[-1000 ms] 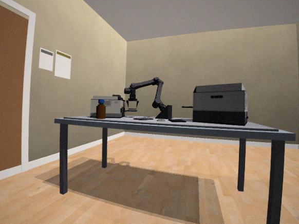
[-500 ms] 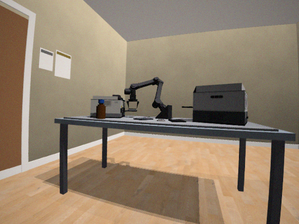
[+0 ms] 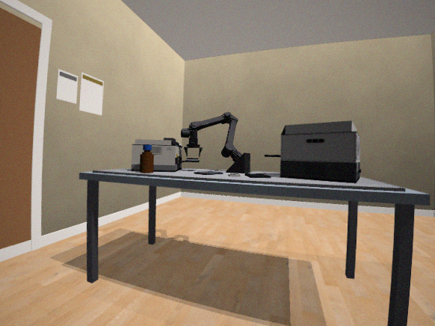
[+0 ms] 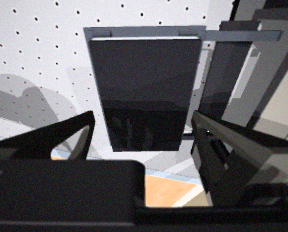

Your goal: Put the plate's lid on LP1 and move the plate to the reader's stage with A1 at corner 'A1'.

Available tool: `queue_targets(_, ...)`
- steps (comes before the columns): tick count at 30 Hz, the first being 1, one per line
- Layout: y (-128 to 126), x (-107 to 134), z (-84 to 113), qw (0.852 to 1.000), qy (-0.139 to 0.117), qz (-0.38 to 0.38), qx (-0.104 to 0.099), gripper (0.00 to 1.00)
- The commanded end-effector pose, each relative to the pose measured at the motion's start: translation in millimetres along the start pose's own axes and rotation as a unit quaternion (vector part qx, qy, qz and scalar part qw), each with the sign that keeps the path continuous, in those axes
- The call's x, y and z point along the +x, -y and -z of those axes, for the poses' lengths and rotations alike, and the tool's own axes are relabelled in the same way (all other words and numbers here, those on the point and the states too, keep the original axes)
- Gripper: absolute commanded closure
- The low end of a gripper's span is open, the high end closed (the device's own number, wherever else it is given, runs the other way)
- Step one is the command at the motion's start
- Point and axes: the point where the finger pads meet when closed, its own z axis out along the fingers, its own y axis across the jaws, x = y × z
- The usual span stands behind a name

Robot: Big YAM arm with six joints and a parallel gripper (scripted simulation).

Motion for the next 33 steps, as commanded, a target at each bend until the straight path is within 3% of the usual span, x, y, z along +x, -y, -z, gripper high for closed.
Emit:
queue_targets(1,15.1,2.8,8.4,1.000,0.001,-0.003,0.008,0.00)
queue_targets(14,16.3,4.0,5.5,1.000,0.001,-0.009,0.014,0.00)
queue_targets(23,-0.6,-1.3,-5.6,1.000,0.003,0.006,-0.001,0.00)
queue_targets(33,14.8,4.4,1.3,1.000,0.000,-0.010,0.013,0.00)
